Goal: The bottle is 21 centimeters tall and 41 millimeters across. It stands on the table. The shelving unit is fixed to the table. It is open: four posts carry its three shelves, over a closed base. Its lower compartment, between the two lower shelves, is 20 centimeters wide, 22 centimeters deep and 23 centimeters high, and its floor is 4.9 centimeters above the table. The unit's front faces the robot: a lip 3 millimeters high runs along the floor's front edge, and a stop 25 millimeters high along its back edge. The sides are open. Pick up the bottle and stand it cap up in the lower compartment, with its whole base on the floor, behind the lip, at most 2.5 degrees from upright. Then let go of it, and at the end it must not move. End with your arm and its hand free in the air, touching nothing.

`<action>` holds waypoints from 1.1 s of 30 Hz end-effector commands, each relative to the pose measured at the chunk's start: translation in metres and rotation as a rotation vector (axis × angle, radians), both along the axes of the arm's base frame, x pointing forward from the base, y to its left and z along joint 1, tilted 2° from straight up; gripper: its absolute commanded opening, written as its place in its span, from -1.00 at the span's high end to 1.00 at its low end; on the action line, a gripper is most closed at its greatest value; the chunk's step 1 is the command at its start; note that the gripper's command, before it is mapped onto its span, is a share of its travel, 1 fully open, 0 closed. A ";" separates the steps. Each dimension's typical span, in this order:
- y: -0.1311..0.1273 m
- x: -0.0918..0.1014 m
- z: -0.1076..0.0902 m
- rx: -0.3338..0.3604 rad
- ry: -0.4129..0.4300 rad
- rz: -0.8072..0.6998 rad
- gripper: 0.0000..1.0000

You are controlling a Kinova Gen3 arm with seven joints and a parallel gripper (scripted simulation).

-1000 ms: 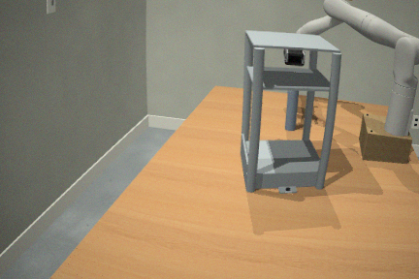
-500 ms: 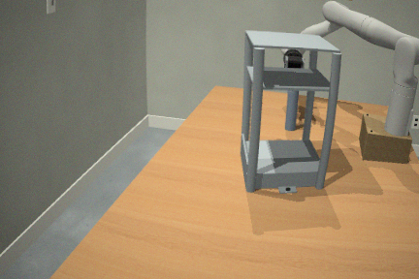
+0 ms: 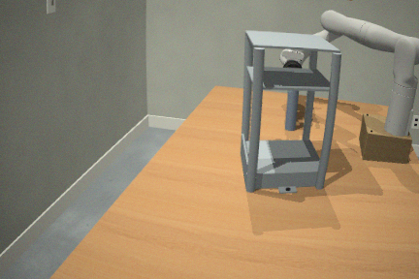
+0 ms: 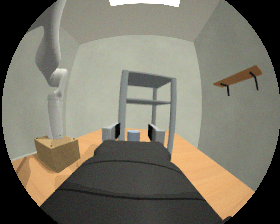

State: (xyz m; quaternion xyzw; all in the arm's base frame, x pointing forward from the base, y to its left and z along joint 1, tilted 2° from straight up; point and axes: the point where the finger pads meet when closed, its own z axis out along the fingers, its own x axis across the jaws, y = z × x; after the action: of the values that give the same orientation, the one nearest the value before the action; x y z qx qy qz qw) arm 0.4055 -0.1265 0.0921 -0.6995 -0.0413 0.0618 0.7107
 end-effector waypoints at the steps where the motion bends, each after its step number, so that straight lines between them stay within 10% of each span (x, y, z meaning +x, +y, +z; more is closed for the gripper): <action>1: 0.002 -0.001 -0.014 0.007 0.006 0.000 -1.00; 33: 0.003 -0.003 -0.072 0.008 0.006 0.001 -1.00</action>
State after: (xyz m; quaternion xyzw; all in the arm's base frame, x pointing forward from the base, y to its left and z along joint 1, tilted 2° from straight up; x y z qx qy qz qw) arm 0.4026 -0.1229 0.0210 -0.6976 -0.0399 0.0652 0.7124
